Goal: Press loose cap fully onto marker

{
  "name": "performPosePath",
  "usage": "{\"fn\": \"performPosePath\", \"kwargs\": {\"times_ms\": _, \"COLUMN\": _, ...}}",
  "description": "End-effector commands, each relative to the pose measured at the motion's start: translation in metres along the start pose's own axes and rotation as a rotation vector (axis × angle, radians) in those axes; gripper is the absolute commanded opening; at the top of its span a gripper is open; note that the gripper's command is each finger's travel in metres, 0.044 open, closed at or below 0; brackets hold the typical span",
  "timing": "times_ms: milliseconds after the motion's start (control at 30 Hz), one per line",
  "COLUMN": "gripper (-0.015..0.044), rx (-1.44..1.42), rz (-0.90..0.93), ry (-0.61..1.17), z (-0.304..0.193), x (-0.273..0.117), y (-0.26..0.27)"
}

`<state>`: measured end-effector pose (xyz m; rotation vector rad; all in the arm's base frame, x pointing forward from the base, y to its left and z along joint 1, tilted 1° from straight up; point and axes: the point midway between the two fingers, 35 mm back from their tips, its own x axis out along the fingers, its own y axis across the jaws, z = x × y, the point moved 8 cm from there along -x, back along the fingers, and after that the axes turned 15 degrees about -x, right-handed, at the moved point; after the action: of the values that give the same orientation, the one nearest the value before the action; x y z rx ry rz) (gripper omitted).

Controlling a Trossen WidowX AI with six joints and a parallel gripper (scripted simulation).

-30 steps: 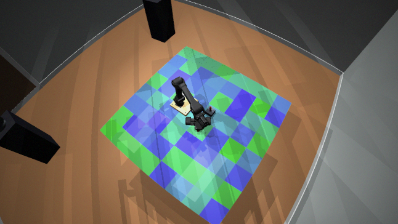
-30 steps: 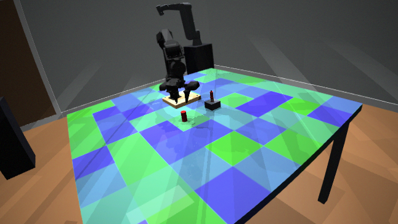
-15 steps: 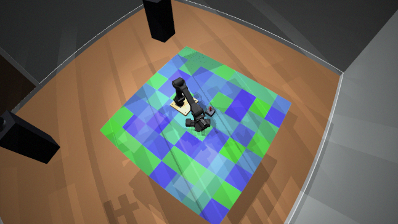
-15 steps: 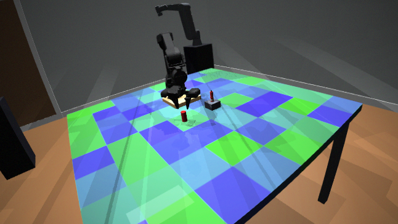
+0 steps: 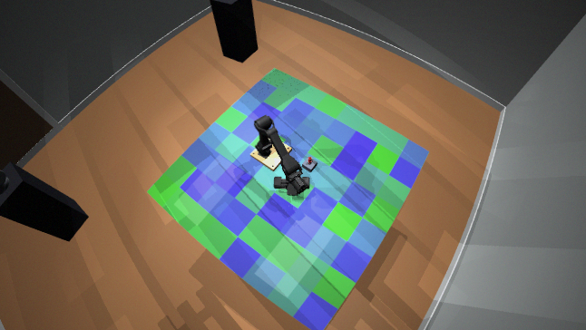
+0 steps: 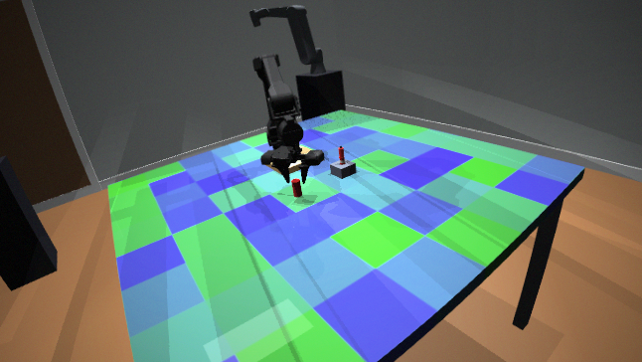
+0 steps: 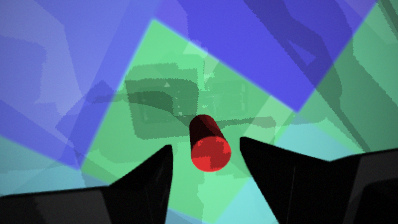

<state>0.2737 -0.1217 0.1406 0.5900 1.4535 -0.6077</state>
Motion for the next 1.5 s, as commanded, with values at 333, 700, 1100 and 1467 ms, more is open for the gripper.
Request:
{"fn": "performPosePath", "kwargs": {"times_ms": 333, "gripper": 0.0238, "rx": 0.001, "rz": -0.006, "ry": 0.008, "z": -0.001, "x": 0.025, "y": -0.001}}
{"fn": "performPosePath", "kwargs": {"times_ms": 700, "gripper": 0.012, "rx": 0.001, "rz": -0.006, "ry": 0.009, "z": -0.002, "x": 0.029, "y": -0.001}}
{"fn": "performPosePath", "kwargs": {"times_ms": 1100, "gripper": 0.0, "rx": 0.004, "rz": -0.004, "ry": 0.004, "z": -0.001, "x": 0.024, "y": 0.0}}
{"fn": "performPosePath", "kwargs": {"times_ms": 1467, "gripper": 0.0, "rx": 0.003, "rz": -0.005, "ry": 0.006, "z": 0.0, "x": -0.003, "y": 0.0}}
